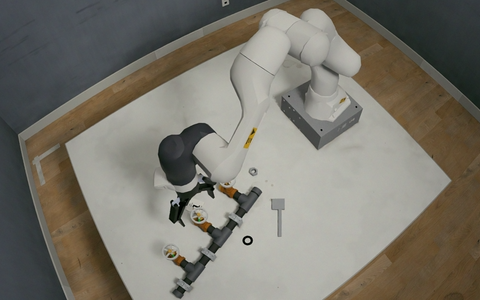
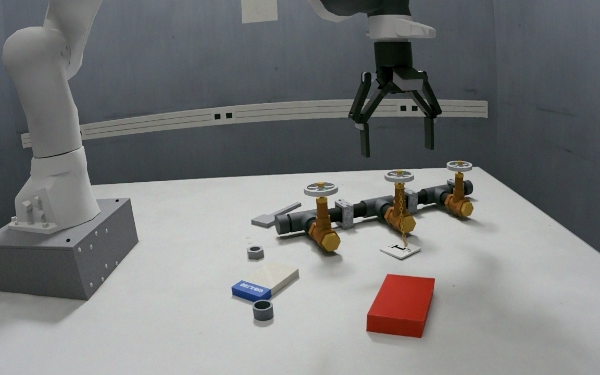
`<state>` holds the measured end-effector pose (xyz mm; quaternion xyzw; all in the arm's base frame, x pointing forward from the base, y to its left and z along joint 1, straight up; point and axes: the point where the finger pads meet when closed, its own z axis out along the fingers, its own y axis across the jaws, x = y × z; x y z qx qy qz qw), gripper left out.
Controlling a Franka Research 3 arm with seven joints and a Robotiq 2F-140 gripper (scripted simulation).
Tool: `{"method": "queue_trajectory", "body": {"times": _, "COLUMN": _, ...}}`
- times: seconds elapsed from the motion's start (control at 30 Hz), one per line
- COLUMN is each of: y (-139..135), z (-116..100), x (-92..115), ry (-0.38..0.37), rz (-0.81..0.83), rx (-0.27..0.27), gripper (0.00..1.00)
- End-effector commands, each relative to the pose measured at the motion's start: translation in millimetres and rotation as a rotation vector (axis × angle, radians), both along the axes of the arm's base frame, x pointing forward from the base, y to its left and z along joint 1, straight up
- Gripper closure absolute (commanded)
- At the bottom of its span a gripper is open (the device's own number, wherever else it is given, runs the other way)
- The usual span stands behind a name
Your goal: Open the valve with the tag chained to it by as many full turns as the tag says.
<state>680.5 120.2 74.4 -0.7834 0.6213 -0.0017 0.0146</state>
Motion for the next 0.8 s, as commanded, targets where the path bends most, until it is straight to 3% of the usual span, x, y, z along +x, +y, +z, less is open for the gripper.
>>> {"method": "queue_trajectory", "body": {"times": 0.0, "y": 1.1, "z": -0.3, "x": -0.1, "ry": 0.004, "rz": -0.153, "rx": -0.009, "gripper": 0.00}}
{"method": "queue_trajectory", "body": {"times": 0.77, "y": 1.2, "z": -5.1, "x": 0.0, "ry": 0.004, "rz": -0.153, "rx": -0.010, "gripper": 0.00}}
